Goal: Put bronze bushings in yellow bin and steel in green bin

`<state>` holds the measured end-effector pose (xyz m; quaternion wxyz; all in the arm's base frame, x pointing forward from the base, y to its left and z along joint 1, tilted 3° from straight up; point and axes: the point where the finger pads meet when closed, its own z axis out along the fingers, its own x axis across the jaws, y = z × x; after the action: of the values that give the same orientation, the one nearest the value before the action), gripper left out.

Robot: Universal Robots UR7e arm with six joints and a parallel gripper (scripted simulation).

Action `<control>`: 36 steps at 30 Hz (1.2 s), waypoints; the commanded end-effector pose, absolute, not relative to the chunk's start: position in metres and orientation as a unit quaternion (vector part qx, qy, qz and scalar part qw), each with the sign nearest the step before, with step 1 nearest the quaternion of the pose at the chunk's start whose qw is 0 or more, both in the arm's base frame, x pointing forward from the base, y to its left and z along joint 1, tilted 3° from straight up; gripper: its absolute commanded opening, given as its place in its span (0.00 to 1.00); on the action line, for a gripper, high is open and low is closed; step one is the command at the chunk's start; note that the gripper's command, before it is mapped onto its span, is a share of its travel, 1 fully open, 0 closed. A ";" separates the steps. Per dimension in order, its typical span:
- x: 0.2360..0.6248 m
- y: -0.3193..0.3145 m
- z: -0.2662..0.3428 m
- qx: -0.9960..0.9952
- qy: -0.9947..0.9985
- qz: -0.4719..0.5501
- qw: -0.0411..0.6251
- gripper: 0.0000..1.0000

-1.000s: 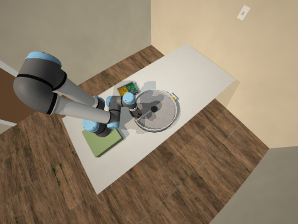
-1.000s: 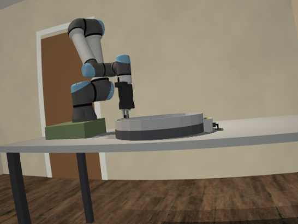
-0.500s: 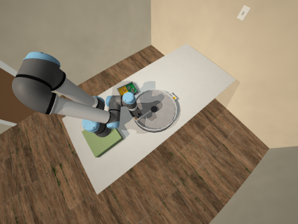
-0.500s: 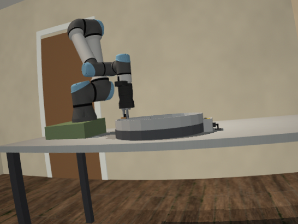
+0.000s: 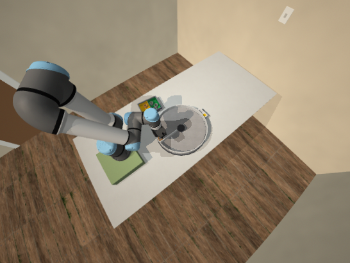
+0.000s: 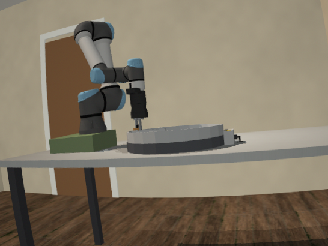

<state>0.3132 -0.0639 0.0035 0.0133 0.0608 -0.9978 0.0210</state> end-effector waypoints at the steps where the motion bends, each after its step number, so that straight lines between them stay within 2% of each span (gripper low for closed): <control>1: 0.314 -0.064 0.004 0.061 -0.998 0.021 0.013 0.00; 36: 0.314 -0.064 0.016 0.061 -0.998 0.021 0.013 0.00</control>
<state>0.3134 -0.0634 0.0145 0.0132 0.0608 -0.9978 0.0210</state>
